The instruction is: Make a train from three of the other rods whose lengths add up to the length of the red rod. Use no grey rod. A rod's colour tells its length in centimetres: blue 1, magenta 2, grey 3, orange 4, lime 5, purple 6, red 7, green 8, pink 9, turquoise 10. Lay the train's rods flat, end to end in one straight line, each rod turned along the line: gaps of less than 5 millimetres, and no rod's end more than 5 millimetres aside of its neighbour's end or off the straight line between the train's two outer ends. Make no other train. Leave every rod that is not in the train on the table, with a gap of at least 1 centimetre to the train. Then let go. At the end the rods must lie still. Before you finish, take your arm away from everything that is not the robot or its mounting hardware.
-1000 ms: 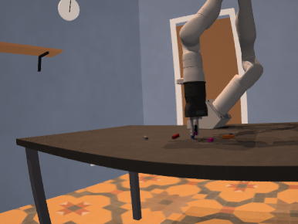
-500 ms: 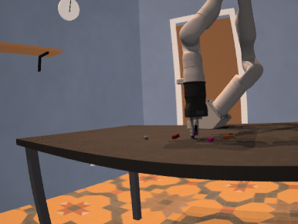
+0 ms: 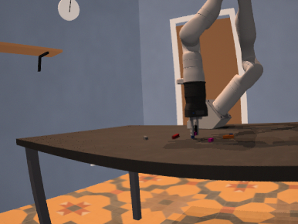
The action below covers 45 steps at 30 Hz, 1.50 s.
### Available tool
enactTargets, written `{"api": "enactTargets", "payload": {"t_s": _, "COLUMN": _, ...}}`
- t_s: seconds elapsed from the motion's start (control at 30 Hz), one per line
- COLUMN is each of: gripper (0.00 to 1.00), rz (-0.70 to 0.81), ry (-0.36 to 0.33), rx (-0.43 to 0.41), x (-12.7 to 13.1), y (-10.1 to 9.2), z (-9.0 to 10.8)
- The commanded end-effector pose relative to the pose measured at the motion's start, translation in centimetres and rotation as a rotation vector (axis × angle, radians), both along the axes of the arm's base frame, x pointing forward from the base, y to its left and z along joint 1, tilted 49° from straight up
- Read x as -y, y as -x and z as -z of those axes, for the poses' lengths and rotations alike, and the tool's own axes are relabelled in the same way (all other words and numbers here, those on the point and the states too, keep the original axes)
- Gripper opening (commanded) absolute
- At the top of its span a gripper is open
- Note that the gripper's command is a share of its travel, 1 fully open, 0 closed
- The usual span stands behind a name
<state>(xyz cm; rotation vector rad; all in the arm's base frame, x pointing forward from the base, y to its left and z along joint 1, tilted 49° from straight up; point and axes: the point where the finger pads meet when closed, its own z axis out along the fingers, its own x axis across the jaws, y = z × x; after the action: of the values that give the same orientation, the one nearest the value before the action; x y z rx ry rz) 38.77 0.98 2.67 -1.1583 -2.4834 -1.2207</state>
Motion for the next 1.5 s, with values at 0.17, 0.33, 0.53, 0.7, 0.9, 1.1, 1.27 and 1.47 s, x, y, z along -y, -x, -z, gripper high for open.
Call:
{"api": "enactTargets", "payload": {"t_s": 0.17, "gripper": 0.24, "rz": 0.001, "ry": 0.001, "rx": 0.001, "x": -0.01, "y": -0.05, "z": 0.07}}
{"api": "enactTargets", "payload": {"t_s": 0.33, "gripper": 0.24, "rz": 0.001, "ry": 0.001, "rx": 0.001, "x": -0.17, "y": -0.10, "z": 0.21}}
{"api": "enactTargets", "payload": {"t_s": 0.53, "gripper": 0.24, "rz": 0.001, "ry": 0.001, "rx": 0.001, "x": -0.57, "y": -0.21, "z": 0.57}}
{"api": "enactTargets", "payload": {"t_s": 0.7, "gripper": 0.24, "rz": 0.001, "ry": 0.001, "rx": 0.001, "x": -0.78, "y": -0.26, "z": 0.77}}
{"api": "enactTargets", "payload": {"t_s": 0.9, "gripper": 0.24, "rz": 0.001, "ry": 0.001, "rx": 0.001, "x": -0.81, "y": -0.27, "z": 0.80}}
{"api": "enactTargets", "payload": {"t_s": 1.1, "gripper": 0.24, "rz": 0.001, "ry": 0.001, "rx": 0.001, "x": -0.81, "y": -0.27, "z": 0.80}}
{"api": "enactTargets", "payload": {"t_s": 1.27, "gripper": 0.24, "rz": 0.001, "ry": 0.001, "rx": 0.001, "x": -0.81, "y": -0.27, "z": 0.80}}
{"api": "enactTargets", "payload": {"t_s": 1.47, "gripper": 0.24, "rz": 0.001, "ry": 0.001, "rx": 0.001, "x": -0.81, "y": -0.27, "z": 0.80}}
